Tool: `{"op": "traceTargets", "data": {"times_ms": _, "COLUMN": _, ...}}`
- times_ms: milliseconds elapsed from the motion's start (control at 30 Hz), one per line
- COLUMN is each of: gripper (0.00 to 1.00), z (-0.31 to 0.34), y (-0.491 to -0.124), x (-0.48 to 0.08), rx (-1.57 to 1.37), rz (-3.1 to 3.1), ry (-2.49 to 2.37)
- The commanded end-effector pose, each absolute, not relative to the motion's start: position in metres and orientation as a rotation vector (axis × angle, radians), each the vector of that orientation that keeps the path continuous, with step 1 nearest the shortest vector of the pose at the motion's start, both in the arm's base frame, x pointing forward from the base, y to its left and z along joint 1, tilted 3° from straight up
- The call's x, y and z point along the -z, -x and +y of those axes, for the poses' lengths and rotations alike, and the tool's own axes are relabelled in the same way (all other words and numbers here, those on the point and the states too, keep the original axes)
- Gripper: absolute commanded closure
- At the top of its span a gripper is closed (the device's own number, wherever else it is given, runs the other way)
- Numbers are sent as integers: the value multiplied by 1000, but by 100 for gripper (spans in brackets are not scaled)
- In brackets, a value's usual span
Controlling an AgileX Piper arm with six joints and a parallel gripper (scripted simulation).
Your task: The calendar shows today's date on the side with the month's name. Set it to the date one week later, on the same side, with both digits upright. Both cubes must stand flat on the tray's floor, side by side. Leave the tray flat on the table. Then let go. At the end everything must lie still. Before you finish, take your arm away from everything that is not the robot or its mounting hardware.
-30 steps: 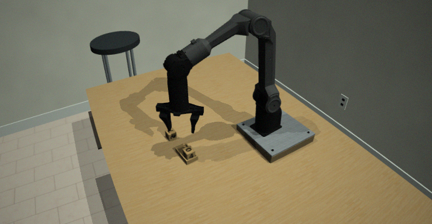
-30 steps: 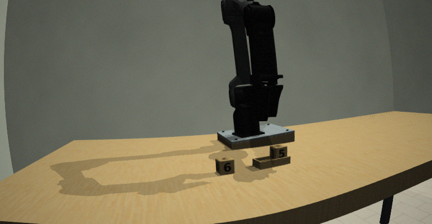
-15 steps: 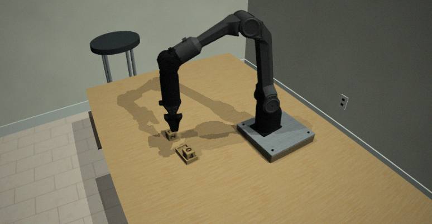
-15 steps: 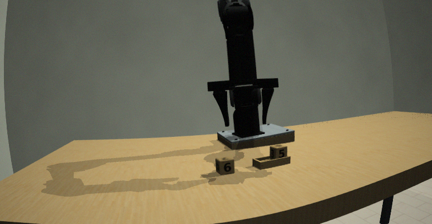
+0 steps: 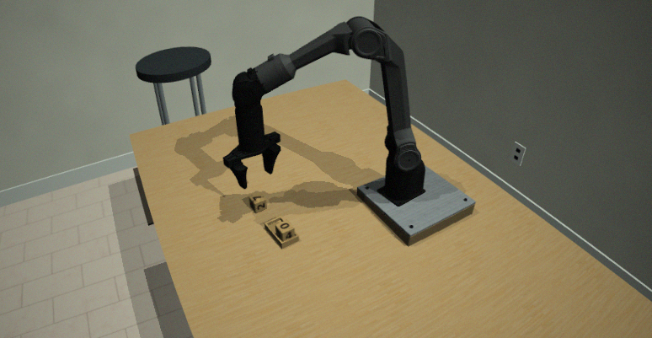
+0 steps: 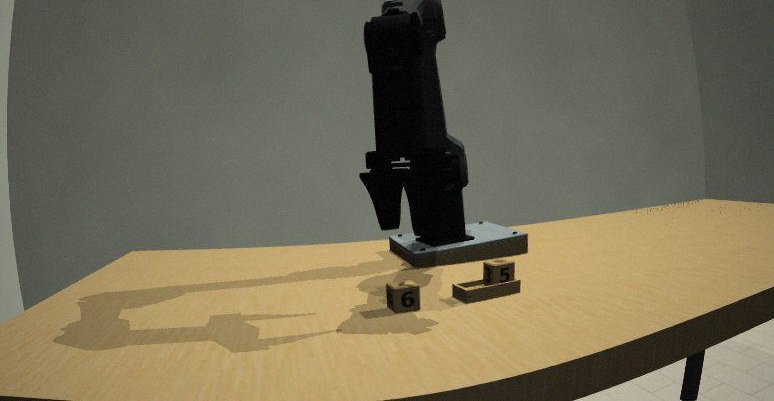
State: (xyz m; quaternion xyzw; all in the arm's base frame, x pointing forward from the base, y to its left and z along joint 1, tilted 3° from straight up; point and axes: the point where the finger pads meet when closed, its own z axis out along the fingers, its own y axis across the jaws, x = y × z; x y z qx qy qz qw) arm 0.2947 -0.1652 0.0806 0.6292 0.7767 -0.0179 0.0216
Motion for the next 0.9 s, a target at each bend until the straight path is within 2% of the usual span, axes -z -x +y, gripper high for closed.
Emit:
{"op": "traceTargets", "data": {"times_ms": 0, "gripper": 0, "z": -167, "y": -295, "x": -81, "rx": 58, "rz": 2377, "ry": -1981}}
{"op": "traceTargets", "data": {"times_ms": 433, "gripper": 0, "z": -174, "y": -294, "x": -80, "rx": 51, "rz": 2212, "ry": -2159}}
{"op": "traceTargets", "data": {"times_ms": 467, "gripper": 36, "z": -174, "y": -294, "x": -80, "rx": 51, "rz": 2212, "ry": -2159}}
{"op": "traceTargets", "data": {"times_ms": 867, "gripper": 36, "z": -174, "y": -294, "x": -80, "rx": 51, "rz": 2212, "ry": -2159}}
